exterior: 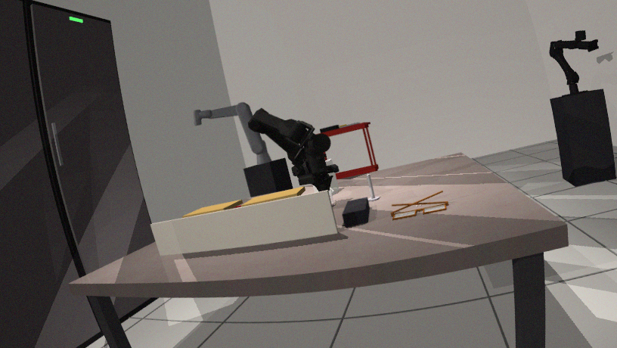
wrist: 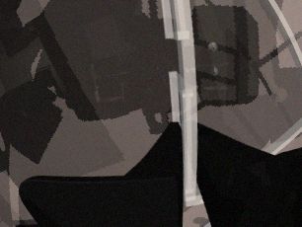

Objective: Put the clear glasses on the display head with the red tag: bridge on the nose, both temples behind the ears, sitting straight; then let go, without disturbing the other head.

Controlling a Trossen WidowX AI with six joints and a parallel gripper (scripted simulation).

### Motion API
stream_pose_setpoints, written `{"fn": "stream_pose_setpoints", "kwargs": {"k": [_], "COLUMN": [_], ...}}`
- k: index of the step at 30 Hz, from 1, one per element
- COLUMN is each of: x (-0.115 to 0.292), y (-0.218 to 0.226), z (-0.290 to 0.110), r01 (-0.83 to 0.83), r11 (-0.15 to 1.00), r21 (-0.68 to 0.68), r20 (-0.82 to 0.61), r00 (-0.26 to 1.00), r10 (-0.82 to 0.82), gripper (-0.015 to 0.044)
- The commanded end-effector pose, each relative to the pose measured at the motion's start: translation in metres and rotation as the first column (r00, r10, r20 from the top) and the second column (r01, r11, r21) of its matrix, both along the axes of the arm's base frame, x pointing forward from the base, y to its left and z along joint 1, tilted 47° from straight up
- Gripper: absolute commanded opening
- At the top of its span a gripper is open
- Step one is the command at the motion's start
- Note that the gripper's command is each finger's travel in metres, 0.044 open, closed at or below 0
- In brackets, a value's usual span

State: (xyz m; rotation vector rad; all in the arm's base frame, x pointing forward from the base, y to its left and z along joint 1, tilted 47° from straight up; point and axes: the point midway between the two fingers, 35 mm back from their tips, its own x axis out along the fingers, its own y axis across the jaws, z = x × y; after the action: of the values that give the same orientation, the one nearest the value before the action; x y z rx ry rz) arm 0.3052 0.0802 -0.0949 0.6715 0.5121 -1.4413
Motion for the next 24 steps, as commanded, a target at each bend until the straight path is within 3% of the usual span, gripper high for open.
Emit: {"fn": "stream_pose_setpoints", "kwargs": {"k": [1,15,24], "x": [0.001,-0.005,-0.006], "y": [0.020,0.062,0.067], "z": [0.016,0.056,0.052], "r01": [-0.001,-0.017,-0.214], "r11": [1.000,1.000,0.977], "r21": [0.011,0.005,0.006], "r20": [0.010,-0.008,-0.214], "r00": [1.000,1.000,0.954], "r10": [0.001,0.017,0.210], "gripper": [0.0000,0.0000,0.0000]}}
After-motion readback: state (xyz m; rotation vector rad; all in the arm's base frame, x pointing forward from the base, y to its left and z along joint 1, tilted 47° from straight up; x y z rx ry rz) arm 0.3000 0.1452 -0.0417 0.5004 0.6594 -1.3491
